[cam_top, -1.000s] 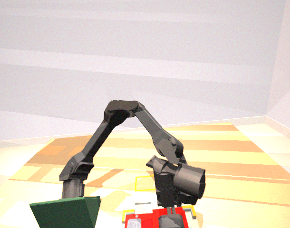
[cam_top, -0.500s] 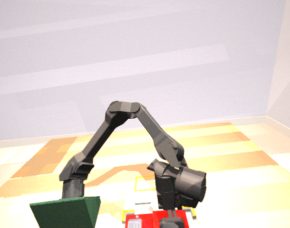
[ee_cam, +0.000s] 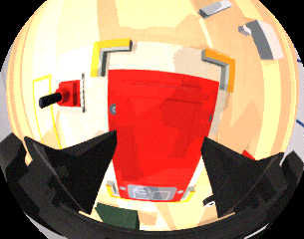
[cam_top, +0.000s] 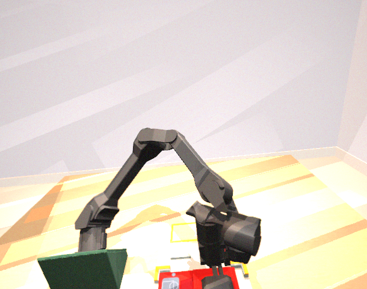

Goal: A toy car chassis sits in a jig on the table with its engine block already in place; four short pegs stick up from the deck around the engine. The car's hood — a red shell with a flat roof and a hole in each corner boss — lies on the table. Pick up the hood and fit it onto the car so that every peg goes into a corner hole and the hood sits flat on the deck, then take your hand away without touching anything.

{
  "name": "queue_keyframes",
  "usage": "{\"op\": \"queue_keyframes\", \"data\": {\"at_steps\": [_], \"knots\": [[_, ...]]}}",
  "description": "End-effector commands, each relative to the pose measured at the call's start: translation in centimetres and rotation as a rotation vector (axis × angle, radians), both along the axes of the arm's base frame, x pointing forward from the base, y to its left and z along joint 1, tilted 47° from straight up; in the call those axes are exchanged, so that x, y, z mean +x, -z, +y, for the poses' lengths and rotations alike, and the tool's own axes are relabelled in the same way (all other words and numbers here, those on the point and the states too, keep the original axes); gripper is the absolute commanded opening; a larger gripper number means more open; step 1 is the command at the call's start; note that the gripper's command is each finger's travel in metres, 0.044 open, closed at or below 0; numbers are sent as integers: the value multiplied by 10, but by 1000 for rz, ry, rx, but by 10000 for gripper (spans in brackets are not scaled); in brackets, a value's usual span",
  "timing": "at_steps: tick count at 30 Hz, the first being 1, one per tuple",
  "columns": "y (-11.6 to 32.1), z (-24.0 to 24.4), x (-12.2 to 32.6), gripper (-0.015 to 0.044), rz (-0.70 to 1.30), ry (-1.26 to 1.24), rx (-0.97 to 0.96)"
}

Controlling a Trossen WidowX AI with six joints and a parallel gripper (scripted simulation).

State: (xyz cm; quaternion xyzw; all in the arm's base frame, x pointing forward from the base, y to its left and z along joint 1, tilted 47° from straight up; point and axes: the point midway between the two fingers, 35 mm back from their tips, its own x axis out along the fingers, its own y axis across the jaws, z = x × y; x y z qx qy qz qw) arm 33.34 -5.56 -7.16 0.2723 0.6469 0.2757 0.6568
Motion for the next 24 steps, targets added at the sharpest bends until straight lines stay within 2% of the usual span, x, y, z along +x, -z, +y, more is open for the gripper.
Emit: {"op": "queue_keyframes", "data": {"at_steps": [1,5,11,24], "knots": [[0,0,0,440,-1,0,-1],[-9,-10,2,440,1,-1,-2],[-48,-51,1,440,10,-9,3],[-49,-52,1,440,11,-10,3]]}}
